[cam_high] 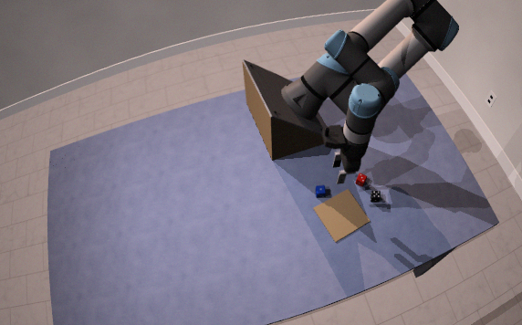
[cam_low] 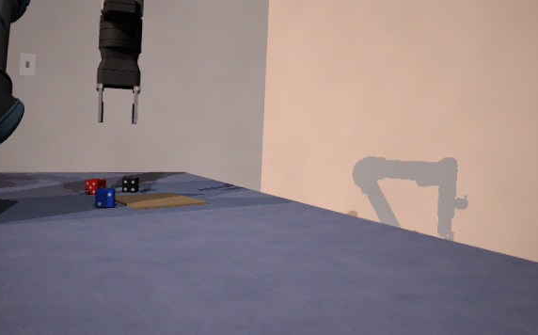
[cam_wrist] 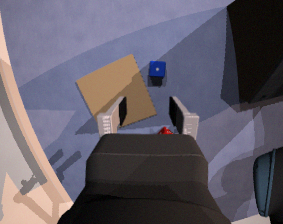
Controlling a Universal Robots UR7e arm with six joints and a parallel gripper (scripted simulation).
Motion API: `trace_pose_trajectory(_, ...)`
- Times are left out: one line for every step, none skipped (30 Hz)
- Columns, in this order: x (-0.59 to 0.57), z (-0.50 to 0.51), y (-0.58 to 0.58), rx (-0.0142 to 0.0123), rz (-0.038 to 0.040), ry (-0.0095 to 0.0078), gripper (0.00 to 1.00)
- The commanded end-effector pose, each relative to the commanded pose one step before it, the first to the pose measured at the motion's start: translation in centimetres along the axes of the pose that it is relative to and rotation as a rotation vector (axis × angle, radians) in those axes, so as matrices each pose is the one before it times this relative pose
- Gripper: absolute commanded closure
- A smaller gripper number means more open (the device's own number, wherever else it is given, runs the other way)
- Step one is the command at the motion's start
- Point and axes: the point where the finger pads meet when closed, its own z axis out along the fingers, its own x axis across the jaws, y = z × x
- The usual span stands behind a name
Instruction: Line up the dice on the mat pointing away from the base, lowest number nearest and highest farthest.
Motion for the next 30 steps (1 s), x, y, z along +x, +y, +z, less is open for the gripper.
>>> trace_pose_trajectory(1.612,0.359,-3.614,-0.00747,0.05831,0.00120,0.00)
trace_pose_trajectory(0.094,0.027,-0.203,-0.00058,0.00333,0.00016,0.00)
trace_pose_trajectory(0.038,0.011,-0.082,-0.00024,0.00135,0.00007,0.00)
trace_pose_trajectory(0.006,0.002,-0.013,-0.00004,0.00021,0.00001,0.00)
trace_pose_trajectory(0.000,0.000,0.000,0.00000,0.00000,0.00000,0.00)
trace_pose_trajectory(0.000,0.000,0.000,0.00000,0.00000,0.00000,0.00)
trace_pose_trajectory(0.000,0.000,0.000,0.00000,0.00000,0.00000,0.00)
trace_pose_trajectory(0.000,0.000,0.000,0.00000,0.00000,0.00000,0.00)
trace_pose_trajectory(0.000,0.000,0.000,0.00000,0.00000,0.00000,0.00)
trace_pose_trajectory(0.000,0.000,0.000,0.00000,0.00000,0.00000,0.00)
trace_pose_trajectory(0.000,0.000,0.000,0.00000,0.00000,0.00000,0.00)
trace_pose_trajectory(0.000,0.000,0.000,0.00000,0.00000,0.00000,0.00)
trace_pose_trajectory(0.000,0.000,0.000,0.00000,0.00000,0.00000,0.00)
trace_pose_trajectory(0.000,0.000,0.000,0.00000,0.00000,0.00000,0.00)
trace_pose_trajectory(0.000,0.000,0.000,0.00000,0.00000,0.00000,0.00)
trace_pose_trajectory(0.000,0.000,0.000,0.00000,0.00000,0.00000,0.00)
trace_pose_trajectory(0.000,0.000,0.000,0.00000,0.00000,0.00000,0.00)
trace_pose_trajectory(0.000,0.000,0.000,0.00000,-0.00005,0.00000,0.00)
trace_pose_trajectory(0.000,0.001,-0.001,0.00000,-0.00035,0.00000,0.00)
trace_pose_trajectory(-0.001,0.003,-0.002,0.00000,-0.00092,0.00000,0.00)
trace_pose_trajectory(-0.002,0.005,-0.003,0.00000,-0.00173,0.00000,0.00)
trace_pose_trajectory(-0.003,0.009,-0.005,0.00000,-0.00276,0.00000,0.00)
trace_pose_trajectory(0.000,0.000,0.000,0.00000,0.00000,0.00000,0.00)
trace_pose_trajectory(0.000,0.000,0.000,0.00000,0.00000,0.00000,0.00)
trace_pose_trajectory(-0.004,0.012,-0.008,0.00000,-0.00399,0.00000,0.00)
trace_pose_trajectory(-0.006,0.017,-0.010,0.00000,-0.00539,0.00000,0.00)
trace_pose_trajectory(-0.008,0.021,-0.013,0.00000,-0.00694,0.00000,0.00)
trace_pose_trajectory(-0.009,0.027,-0.016,0.00000,-0.00861,0.00000,0.00)
trace_pose_trajectory(-0.011,0.032,-0.019,0.00001,-0.01039,0.00000,0.00)
trace_pose_trajectory(-0.013,0.038,-0.022,0.00001,-0.01226,0.00000,0.00)
